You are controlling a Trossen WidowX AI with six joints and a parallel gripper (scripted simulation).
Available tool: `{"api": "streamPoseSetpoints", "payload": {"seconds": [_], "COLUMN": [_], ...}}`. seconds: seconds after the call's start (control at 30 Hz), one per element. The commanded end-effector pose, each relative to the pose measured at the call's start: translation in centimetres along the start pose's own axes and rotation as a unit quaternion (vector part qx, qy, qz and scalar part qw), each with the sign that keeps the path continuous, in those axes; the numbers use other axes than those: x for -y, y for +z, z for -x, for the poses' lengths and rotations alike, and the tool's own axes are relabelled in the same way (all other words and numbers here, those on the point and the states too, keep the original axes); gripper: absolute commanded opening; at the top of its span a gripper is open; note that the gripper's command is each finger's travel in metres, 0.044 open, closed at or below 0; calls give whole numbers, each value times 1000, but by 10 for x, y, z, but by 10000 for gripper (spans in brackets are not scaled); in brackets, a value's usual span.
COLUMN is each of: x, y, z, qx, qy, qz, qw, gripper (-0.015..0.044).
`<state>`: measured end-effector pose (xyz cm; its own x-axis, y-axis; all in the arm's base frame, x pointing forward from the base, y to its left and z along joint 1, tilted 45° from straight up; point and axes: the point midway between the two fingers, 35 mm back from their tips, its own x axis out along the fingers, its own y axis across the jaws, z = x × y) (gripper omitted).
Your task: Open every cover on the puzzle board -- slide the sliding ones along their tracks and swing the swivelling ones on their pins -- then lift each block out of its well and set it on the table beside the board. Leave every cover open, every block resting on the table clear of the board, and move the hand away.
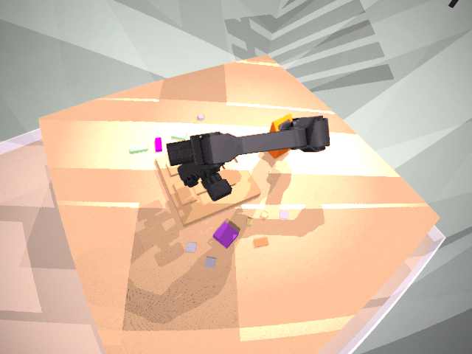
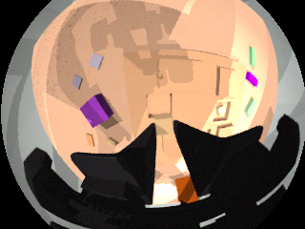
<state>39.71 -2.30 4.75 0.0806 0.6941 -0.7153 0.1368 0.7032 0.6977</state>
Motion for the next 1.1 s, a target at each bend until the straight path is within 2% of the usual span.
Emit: {"api": "streamPoseSetpoints", "payload": {"seconds": [0.0,1.07], "x": [1,123], "y": [0,-16], "z": [7,21], "qx": [0,7], "qy": [-2,-26], "qz": [2,-3], "qw": [1000,1000], "gripper": [80,80]}}
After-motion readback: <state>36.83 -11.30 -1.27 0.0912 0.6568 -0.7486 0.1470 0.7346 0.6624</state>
